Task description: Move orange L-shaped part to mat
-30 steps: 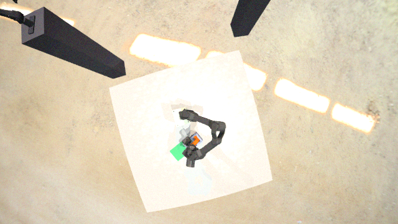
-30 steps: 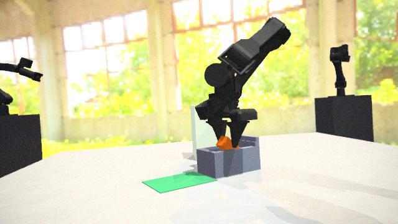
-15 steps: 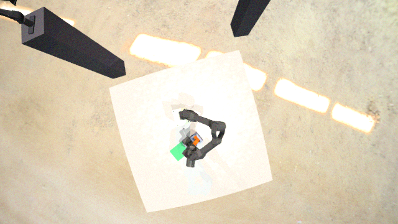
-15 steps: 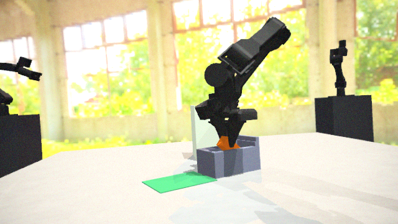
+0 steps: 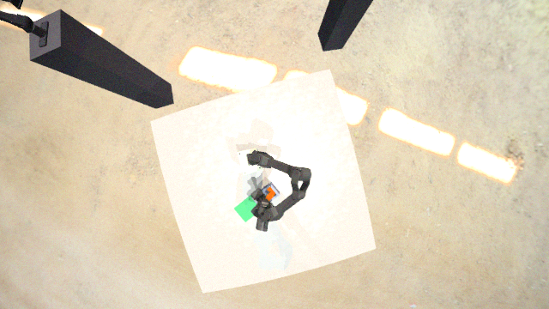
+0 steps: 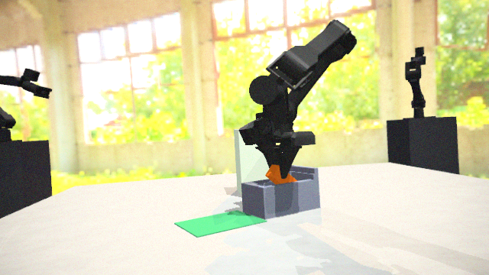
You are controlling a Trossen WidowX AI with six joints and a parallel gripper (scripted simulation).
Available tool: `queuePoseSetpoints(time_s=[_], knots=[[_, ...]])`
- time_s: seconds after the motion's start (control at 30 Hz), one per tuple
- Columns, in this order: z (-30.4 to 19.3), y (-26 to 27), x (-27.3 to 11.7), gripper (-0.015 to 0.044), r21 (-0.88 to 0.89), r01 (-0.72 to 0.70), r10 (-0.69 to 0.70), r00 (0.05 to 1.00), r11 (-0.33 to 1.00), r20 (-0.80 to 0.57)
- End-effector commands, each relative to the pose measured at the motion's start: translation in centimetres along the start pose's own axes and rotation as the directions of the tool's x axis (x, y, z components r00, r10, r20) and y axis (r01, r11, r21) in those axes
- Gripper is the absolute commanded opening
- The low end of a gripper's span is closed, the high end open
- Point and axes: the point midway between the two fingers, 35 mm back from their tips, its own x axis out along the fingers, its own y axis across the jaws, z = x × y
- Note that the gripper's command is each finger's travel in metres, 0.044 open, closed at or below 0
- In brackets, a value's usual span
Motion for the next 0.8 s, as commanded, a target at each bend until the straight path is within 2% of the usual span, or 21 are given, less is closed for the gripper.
queuePoseSetpoints(time_s=[0.0,0.77], knots=[[0.0,0.1,-0.7,0.0,-0.004,-0.003,0.003,1.0,1.0,0.002],[0.0,0.0,-4.3,0.0,0.0,-0.001,0.001,1.0,1.0,0.0]])
